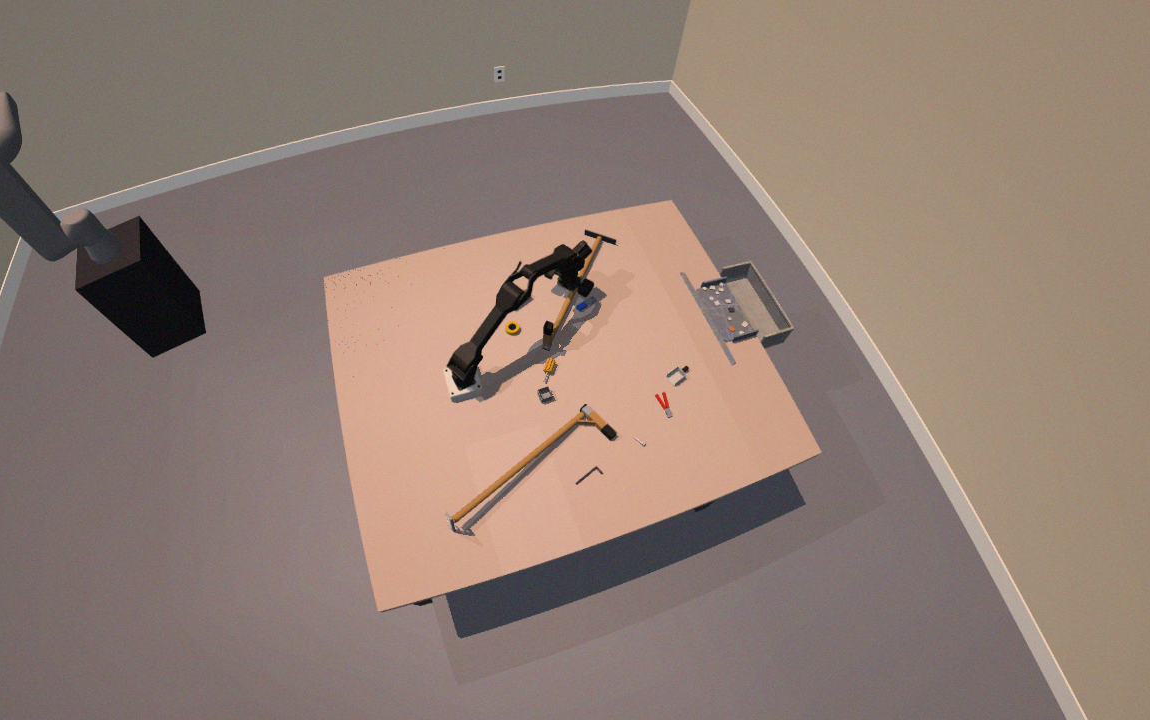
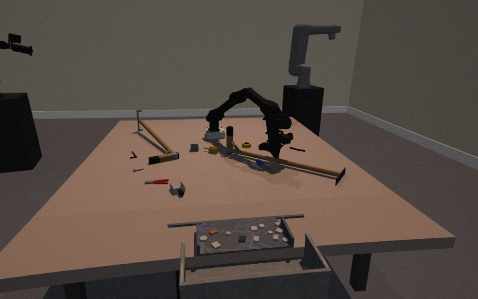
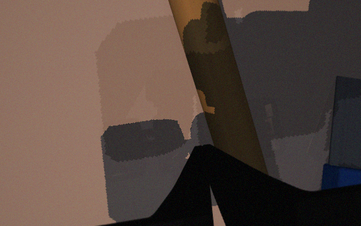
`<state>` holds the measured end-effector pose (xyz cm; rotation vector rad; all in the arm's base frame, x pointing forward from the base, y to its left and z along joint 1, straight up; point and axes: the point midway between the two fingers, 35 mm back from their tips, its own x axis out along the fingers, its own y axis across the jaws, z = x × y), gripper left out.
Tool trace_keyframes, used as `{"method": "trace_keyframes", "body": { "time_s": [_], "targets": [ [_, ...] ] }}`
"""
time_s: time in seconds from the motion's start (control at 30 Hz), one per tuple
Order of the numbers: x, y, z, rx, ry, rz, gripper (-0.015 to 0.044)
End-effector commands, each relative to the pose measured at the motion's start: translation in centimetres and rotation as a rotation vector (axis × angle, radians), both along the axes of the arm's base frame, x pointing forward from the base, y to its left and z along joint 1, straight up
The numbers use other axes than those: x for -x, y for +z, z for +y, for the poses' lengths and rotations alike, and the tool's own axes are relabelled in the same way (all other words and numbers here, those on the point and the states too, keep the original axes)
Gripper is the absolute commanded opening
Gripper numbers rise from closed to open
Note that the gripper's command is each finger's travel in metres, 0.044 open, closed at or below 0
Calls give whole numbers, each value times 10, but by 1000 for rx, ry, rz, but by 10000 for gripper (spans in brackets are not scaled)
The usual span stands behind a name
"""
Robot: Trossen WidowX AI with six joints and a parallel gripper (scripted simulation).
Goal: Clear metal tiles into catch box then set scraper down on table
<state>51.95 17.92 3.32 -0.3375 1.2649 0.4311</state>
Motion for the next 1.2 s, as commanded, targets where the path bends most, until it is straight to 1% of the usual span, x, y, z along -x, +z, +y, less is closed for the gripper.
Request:
{"method": "trace_keyframes", "body": {
  "time_s": [0.0, 0.33, 0.37, 0.87, 1.0, 1.17],
  "targets": [
    [-5, -3, -7, 4, -4, 0, 0],
    [-11, -3, -14, 5, -3, -1, 0],
    [-7, 1, -8, 1, 0, -3, 0],
    [0, 56, -10, -14, -1, -48, 0],
    [0, 59, -10, -15, -2, -50, 0],
    [14, 79, 1, -18, -40, -47, 0]
  ]
}}
